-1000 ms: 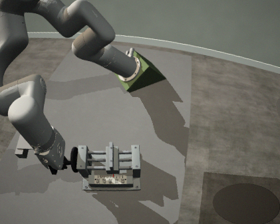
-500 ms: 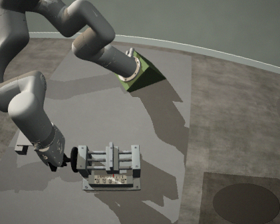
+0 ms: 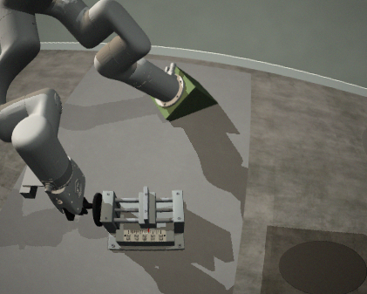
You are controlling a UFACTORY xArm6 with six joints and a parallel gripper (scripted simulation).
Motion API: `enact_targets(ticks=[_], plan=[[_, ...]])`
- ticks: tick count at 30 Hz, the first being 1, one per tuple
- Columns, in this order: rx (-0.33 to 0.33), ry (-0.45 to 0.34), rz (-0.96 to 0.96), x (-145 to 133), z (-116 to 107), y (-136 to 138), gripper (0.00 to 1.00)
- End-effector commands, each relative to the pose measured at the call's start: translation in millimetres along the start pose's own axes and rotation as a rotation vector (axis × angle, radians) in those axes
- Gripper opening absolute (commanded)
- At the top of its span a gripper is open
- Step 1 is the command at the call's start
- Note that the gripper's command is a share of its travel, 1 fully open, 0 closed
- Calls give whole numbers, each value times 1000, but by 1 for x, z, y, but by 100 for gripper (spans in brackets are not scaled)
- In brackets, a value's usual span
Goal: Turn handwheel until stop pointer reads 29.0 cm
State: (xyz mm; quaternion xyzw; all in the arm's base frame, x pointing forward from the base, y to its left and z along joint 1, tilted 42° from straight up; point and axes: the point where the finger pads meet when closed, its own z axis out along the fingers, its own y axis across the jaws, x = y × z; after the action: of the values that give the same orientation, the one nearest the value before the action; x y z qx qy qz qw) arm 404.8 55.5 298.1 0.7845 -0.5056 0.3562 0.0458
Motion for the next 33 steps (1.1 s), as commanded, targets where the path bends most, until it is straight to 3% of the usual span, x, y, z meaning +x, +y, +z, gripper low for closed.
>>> enact_targets(ticks=[1, 33], plan=[[2, 0, 1, 0, -1, 3, 6], [2, 0, 1, 0, 13, 29, 6]])
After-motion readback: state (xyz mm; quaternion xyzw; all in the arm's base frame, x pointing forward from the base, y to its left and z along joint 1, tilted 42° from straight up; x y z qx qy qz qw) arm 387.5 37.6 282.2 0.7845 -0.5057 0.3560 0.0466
